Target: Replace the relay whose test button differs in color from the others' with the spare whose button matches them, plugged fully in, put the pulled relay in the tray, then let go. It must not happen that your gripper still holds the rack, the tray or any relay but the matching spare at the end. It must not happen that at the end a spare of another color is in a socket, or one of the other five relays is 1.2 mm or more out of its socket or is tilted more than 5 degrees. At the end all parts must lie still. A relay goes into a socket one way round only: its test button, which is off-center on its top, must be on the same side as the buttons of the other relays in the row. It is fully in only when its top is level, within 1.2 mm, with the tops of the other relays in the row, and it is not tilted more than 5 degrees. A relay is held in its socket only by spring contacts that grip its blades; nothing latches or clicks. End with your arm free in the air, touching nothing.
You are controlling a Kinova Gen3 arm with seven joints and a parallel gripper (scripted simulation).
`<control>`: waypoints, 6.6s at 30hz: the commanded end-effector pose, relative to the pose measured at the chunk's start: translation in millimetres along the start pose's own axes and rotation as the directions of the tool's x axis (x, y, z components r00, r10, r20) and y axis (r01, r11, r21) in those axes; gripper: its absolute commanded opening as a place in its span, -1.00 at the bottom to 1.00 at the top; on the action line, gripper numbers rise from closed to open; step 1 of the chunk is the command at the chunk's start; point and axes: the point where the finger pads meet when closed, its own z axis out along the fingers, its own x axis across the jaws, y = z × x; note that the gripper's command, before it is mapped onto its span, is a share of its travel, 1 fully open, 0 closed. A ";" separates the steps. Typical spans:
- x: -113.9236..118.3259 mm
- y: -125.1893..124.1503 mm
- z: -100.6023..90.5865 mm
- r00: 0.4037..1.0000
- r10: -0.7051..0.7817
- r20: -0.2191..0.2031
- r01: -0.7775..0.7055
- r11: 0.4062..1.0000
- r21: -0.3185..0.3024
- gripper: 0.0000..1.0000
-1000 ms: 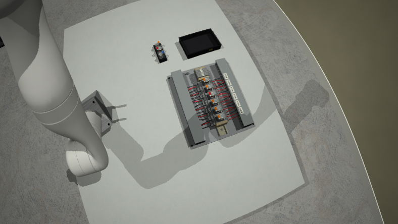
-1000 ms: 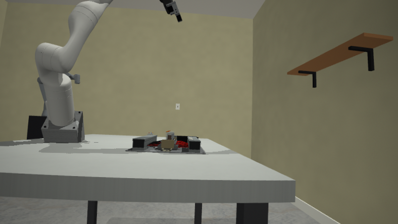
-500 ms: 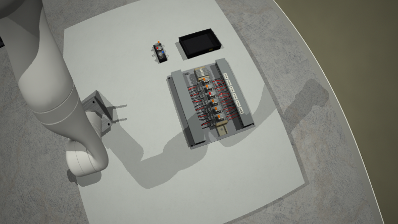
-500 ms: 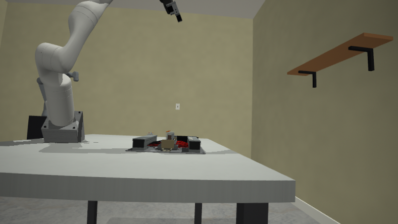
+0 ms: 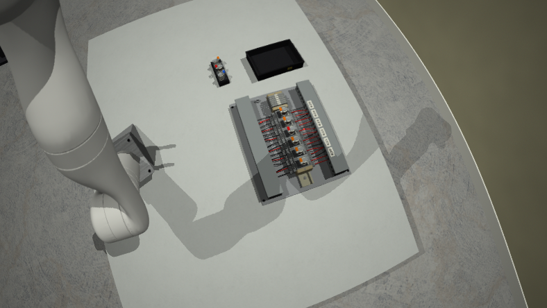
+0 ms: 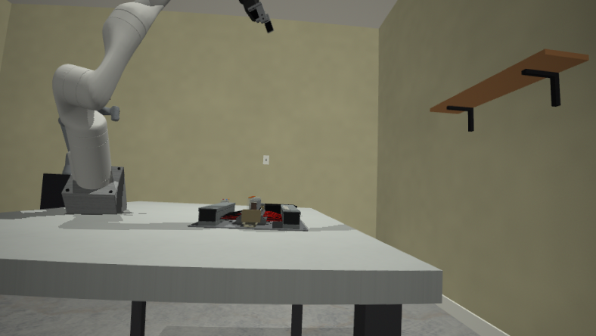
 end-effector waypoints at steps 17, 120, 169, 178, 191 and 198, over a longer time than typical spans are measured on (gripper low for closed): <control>-0.5 -0.3 -0.7 0.973 0.227 -0.027 -0.228 0.973 -0.031 1.00; 0.0 -1.5 -1.0 0.373 0.916 -0.144 -0.923 0.352 -0.154 1.00; -0.1 -1.2 -1.0 0.320 0.936 -0.143 -0.938 0.292 -0.190 1.00; -0.2 -1.5 -1.4 0.323 0.915 -0.240 -0.944 0.294 -0.149 1.00; 0.1 10.7 29.3 0.321 0.923 -0.214 -0.943 0.291 -0.162 1.00; 0.2 15.6 39.0 0.319 0.932 -0.172 -0.940 0.288 -0.183 1.00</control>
